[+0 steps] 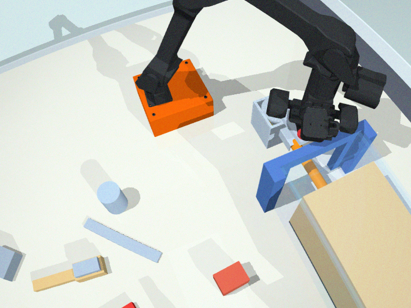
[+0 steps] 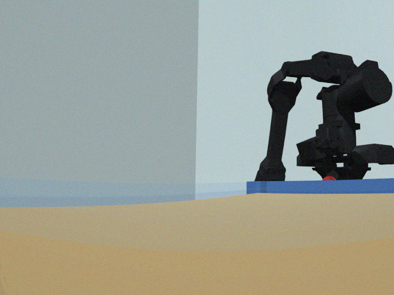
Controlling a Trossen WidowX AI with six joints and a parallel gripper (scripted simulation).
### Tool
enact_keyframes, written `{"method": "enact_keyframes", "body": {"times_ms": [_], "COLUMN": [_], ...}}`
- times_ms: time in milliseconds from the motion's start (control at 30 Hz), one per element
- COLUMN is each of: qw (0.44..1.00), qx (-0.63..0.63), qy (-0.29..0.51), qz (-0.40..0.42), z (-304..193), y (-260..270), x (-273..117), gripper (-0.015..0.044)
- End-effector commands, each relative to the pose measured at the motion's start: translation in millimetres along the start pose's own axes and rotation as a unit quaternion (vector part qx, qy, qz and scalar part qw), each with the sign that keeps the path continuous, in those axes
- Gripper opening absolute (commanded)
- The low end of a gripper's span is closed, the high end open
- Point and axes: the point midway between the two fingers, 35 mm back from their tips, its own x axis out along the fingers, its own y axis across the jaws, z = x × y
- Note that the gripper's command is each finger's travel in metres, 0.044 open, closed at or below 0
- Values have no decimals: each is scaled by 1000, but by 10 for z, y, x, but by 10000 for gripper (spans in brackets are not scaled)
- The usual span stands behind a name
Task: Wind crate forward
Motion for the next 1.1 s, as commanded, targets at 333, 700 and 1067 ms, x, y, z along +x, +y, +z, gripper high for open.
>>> {"method": "enact_keyframes", "body": {"times_ms": [333,700,1067], "qw": [1000,1000,1000], "qx": [-10,-10,-10], "qy": [16,17,18], "qz": [18,18,18], "z": [-327,-495,-664], "y": [229,295,329], "x": [-35,-44,-52], "gripper": [0,0,0]}}
